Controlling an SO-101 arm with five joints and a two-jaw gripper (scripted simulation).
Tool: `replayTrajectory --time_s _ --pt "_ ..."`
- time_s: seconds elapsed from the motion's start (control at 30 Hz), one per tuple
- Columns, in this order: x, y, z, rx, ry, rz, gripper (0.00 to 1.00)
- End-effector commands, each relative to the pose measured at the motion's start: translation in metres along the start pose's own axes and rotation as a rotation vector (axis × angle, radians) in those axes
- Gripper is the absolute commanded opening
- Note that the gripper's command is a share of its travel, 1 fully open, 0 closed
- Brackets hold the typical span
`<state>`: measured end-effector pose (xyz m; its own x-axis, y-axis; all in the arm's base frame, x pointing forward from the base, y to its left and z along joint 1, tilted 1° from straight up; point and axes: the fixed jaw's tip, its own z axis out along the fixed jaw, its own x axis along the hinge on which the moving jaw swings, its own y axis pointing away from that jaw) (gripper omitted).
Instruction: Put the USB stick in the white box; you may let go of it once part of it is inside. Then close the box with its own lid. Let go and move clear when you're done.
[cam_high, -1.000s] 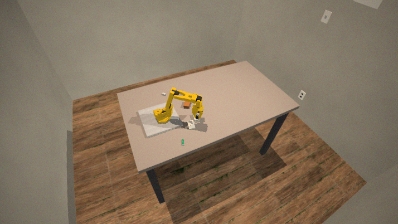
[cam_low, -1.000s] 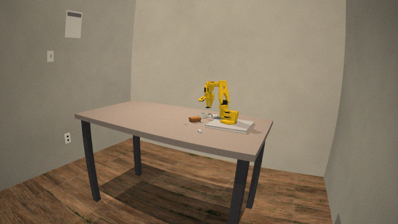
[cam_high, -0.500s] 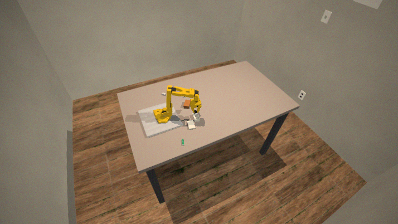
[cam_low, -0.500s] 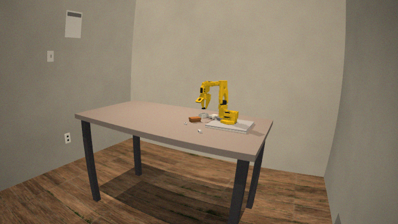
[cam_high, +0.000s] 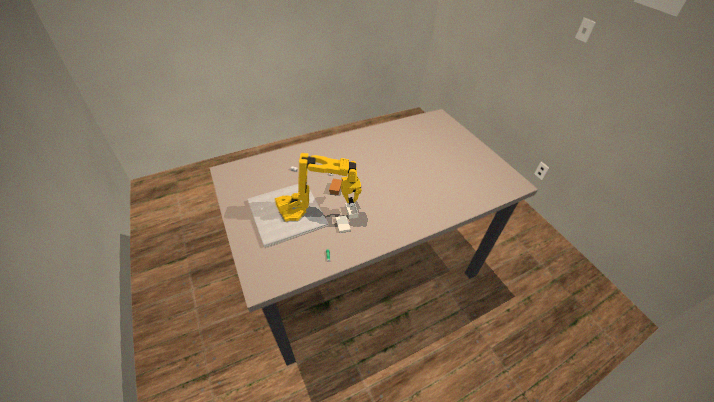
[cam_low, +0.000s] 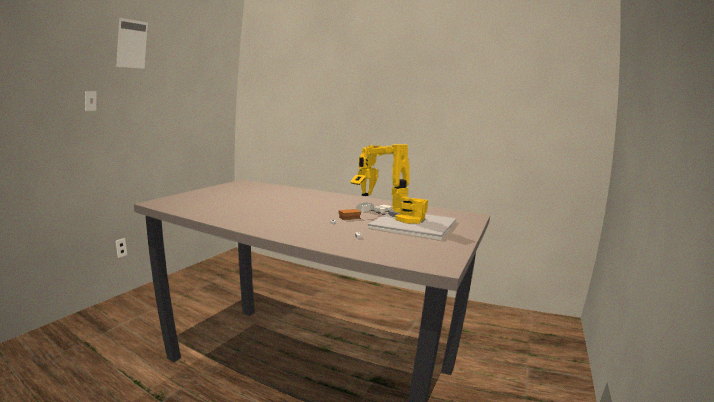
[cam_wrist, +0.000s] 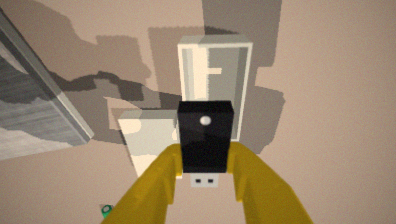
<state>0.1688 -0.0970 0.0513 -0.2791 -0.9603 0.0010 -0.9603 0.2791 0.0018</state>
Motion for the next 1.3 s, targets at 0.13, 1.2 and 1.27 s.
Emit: replayTrajectory --time_s 0.13,1.2,1.27 --pt "-0.0022 -0.0005 -0.0034 0.015 0.002 -0.015 0.08" --pt "-0.0028 -0.0037 -0.0080 0.015 0.002 -0.015 0.08" --pt "-0.0028 -0.0037 -0.0080 0.015 0.002 -0.015 0.08"
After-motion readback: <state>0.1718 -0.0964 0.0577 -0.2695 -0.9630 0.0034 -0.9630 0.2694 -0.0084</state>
